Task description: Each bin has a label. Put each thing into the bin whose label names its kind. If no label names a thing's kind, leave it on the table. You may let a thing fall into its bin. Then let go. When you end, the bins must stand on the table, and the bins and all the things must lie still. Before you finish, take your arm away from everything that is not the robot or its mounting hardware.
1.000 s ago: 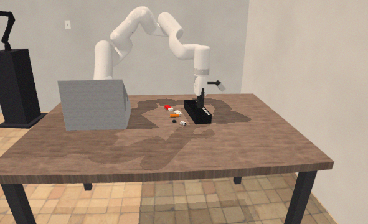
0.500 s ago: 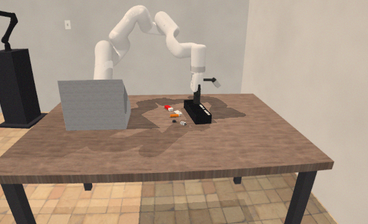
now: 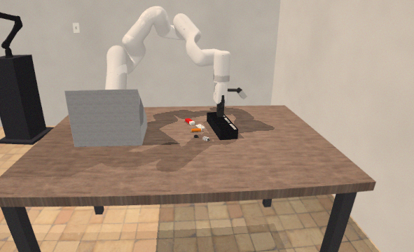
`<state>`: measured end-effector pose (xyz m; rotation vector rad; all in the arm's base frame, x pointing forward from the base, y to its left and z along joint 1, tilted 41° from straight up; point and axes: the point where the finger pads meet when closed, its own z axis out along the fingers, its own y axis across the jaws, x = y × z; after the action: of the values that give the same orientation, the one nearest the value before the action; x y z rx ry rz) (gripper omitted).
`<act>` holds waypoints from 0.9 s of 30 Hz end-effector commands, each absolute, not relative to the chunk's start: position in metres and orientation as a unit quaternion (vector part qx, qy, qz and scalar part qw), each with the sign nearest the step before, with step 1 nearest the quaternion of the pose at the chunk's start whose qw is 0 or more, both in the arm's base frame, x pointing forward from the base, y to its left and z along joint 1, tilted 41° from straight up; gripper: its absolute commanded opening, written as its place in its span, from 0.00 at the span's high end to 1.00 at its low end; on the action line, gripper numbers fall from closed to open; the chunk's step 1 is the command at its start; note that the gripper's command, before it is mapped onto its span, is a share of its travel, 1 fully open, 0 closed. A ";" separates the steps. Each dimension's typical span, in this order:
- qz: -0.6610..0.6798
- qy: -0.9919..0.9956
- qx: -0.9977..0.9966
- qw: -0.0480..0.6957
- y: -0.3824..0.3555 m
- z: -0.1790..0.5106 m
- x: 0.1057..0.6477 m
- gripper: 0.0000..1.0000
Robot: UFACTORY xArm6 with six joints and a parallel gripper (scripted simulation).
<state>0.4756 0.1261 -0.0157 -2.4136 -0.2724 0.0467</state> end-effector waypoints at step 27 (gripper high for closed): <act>0.016 -0.105 -0.931 0.348 0.160 -0.055 0.472 0.93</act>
<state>0.4699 0.1597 -0.0547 -2.4138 -0.2726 0.0466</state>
